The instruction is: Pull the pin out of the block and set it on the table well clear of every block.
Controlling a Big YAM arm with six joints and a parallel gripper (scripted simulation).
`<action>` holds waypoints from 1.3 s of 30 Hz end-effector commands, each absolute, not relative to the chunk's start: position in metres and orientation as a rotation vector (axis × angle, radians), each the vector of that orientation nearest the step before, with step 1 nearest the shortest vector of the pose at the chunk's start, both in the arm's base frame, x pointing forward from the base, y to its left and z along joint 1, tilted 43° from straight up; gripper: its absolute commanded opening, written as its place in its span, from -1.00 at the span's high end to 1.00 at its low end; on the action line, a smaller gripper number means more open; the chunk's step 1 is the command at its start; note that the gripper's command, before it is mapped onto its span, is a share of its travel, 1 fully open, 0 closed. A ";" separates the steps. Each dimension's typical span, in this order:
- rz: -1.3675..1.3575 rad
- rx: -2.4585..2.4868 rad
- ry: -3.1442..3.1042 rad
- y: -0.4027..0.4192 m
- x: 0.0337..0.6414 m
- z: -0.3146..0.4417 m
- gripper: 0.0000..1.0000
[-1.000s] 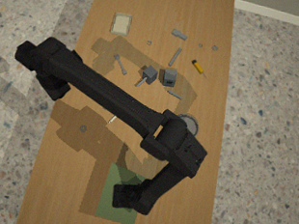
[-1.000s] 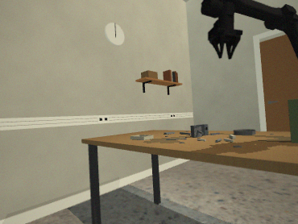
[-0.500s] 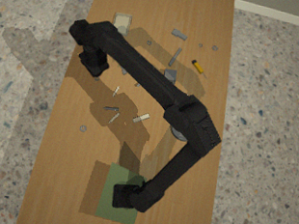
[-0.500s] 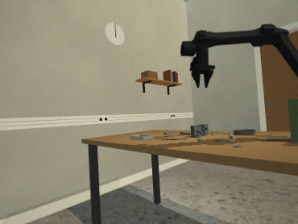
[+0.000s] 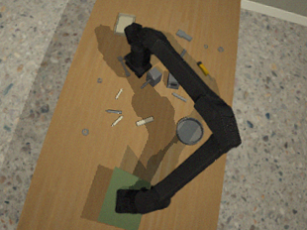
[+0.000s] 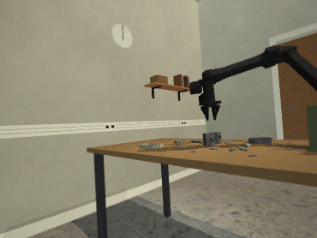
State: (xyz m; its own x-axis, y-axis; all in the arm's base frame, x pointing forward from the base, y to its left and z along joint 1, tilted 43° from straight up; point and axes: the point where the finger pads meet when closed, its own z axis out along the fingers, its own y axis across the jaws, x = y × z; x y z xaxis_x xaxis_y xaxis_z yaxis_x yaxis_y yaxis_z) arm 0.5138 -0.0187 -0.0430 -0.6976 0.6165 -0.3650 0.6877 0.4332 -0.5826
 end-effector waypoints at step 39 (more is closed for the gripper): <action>-1.067 1.111 2.595 -0.064 0.530 -0.014 0.21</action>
State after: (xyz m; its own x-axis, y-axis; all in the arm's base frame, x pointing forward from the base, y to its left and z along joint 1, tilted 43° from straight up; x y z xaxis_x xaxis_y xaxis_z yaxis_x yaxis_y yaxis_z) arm 0.5233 -0.0622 -0.0266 -0.7302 0.5908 -0.3431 0.6584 0.4745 -0.5842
